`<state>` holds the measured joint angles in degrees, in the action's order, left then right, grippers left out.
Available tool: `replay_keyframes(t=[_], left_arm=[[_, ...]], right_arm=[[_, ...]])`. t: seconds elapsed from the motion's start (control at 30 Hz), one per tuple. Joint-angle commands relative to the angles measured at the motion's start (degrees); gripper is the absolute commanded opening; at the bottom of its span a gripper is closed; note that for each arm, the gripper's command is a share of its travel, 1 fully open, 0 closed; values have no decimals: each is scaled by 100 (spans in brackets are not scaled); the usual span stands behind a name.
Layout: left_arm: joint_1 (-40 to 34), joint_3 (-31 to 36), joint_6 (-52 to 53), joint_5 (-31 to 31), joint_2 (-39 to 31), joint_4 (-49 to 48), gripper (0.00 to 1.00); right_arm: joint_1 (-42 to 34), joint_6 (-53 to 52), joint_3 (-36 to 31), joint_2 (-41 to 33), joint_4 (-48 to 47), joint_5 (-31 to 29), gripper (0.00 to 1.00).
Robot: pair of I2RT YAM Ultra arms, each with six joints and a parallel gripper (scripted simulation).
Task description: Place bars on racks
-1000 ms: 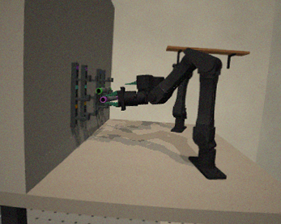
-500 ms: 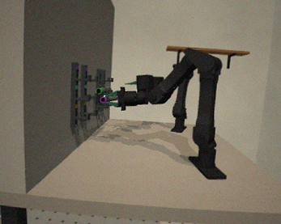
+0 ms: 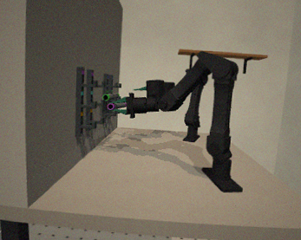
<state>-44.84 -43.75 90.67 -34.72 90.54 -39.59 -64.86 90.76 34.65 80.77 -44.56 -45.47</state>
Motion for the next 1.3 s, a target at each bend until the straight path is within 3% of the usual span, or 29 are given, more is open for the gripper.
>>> replay_keyframes(t=[0.0,0.27,1.27], left_arm=[[32,-280,-134,-9,-243,-209,0],[32,-290,-134,-9,-251,-192,0],[1104,-244,-125,1047,-1284,712,0]], right_arm=[[109,-61,-51,-176,-47,133,100],[225,-61,-104,-241,-34,249,100],[228,-62,-105,-244,-33,256,100]])
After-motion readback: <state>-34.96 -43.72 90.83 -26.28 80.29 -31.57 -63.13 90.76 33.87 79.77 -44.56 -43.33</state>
